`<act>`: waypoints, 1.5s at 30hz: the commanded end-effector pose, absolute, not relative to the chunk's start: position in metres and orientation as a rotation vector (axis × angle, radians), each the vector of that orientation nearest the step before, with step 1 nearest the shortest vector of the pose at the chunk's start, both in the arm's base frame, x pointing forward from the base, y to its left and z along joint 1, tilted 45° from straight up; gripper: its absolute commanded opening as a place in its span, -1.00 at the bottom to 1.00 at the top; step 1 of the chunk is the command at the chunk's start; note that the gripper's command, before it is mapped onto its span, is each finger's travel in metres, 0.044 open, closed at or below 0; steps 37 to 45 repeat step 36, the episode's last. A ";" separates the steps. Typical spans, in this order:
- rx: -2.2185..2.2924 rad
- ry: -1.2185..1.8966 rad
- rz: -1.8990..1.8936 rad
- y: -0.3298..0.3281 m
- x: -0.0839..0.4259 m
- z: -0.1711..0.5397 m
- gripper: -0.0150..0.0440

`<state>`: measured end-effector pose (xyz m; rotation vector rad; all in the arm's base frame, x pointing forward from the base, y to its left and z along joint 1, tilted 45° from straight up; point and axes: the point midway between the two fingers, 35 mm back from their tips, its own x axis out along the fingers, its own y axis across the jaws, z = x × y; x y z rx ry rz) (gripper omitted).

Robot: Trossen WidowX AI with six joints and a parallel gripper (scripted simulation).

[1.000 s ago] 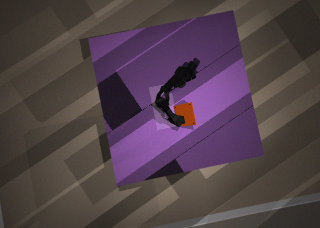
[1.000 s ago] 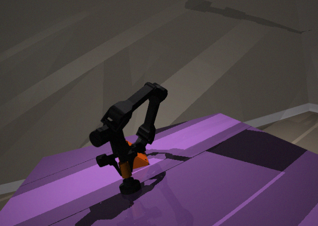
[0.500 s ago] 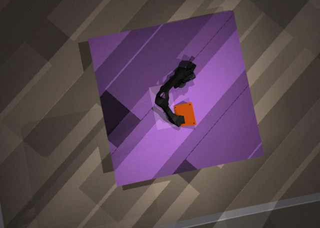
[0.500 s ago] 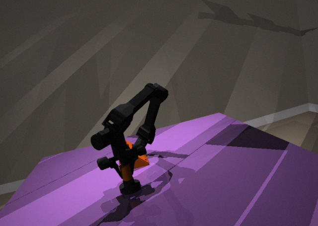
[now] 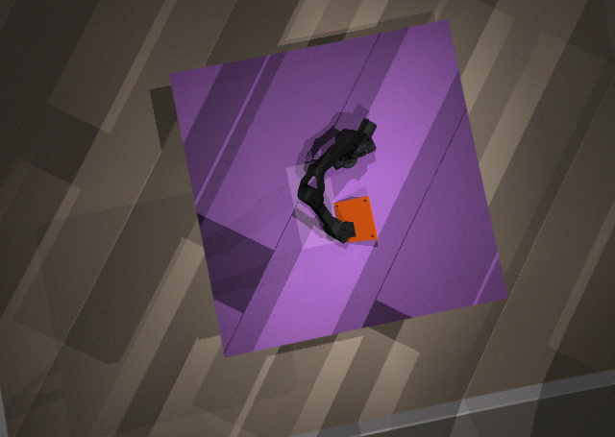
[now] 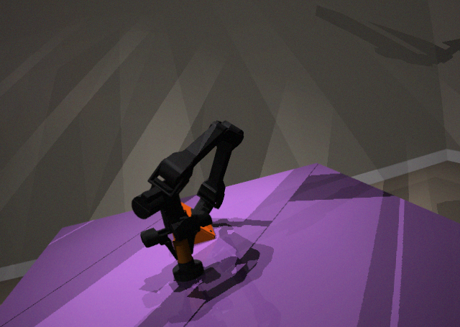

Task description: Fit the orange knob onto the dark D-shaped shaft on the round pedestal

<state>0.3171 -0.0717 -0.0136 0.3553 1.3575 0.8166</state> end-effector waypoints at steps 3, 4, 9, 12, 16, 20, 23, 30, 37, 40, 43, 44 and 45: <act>0.355 1.358 0.817 -0.072 0.317 -0.013 0.13; 0.355 1.358 0.817 -0.072 0.317 -0.013 0.22; 0.355 1.358 0.817 -0.072 0.317 -0.013 0.67; 0.355 1.358 0.817 -0.072 0.317 -0.013 0.93; 0.355 1.358 0.817 -0.072 0.317 -0.013 1.00; 0.354 1.358 0.816 -0.079 0.318 -0.007 1.00; 0.353 1.359 0.813 -0.107 0.321 0.019 1.00; 0.353 1.360 0.813 -0.140 0.320 0.054 1.00; 0.353 1.360 0.813 -0.141 0.321 0.054 1.00; 0.353 1.360 0.813 -0.141 0.321 0.054 1.00; 0.353 1.360 0.813 -0.141 0.321 0.054 1.00; 0.353 1.360 0.813 -0.141 0.321 0.054 1.00; 0.353 1.360 0.813 -0.141 0.321 0.054 1.00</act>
